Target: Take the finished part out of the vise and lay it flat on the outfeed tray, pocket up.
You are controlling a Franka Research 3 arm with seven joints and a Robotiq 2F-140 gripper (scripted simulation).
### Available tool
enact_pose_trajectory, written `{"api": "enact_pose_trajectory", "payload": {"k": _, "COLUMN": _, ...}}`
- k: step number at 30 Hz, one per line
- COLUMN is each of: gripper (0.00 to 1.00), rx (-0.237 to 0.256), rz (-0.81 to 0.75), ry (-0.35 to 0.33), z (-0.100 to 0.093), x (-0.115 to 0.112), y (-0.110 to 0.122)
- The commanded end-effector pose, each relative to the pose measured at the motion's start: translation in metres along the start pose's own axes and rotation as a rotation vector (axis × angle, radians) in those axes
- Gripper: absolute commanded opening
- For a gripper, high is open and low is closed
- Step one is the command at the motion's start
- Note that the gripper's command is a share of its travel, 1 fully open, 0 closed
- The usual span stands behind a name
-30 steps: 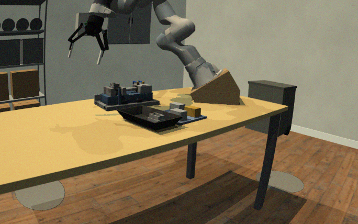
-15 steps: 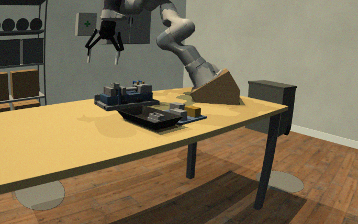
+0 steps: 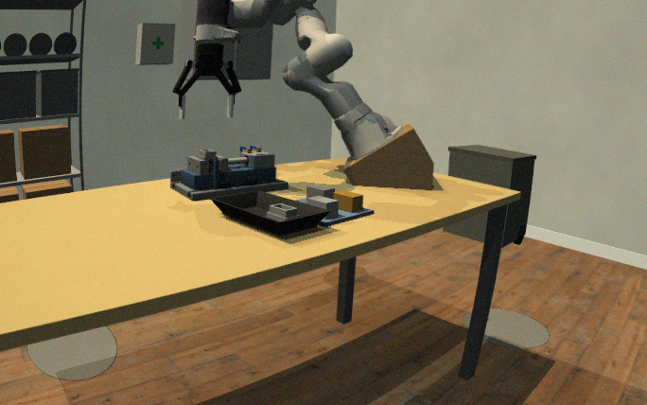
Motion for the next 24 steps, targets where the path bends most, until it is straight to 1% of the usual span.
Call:
{"api": "enact_pose_trajectory", "payload": {"k": 1, "gripper": 1.00, "rx": 0.016, "rz": -0.028, "ry": -0.005, "z": 0.0018, "x": -0.0015, "y": -0.0047}}
{"api": "enact_pose_trajectory", "payload": {"k": 10, "gripper": 1.00, "rx": 0.016, "rz": -0.028, "ry": -0.005, "z": 0.0018, "x": -0.0015, "y": -0.0047}}
{"api": "enact_pose_trajectory", "payload": {"k": 11, "gripper": 0.00, "rx": 0.016, "rz": -0.028, "ry": -0.005, "z": 0.0018, "x": -0.0015, "y": -0.0047}}
{"api": "enact_pose_trajectory", "payload": {"k": 24, "gripper": 0.00, "rx": 0.016, "rz": -0.028, "ry": -0.005, "z": 0.0018, "x": -0.0015, "y": -0.0047}}
Point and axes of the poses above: the point where the finger pads meet when closed, its own z axis out along the fingers, its own y axis across the jaws, x = y × z, the point moved 8 cm from there along -z, back along the fingers, and after that the axes turned 5 degrees about z, right-handed, at the moved point
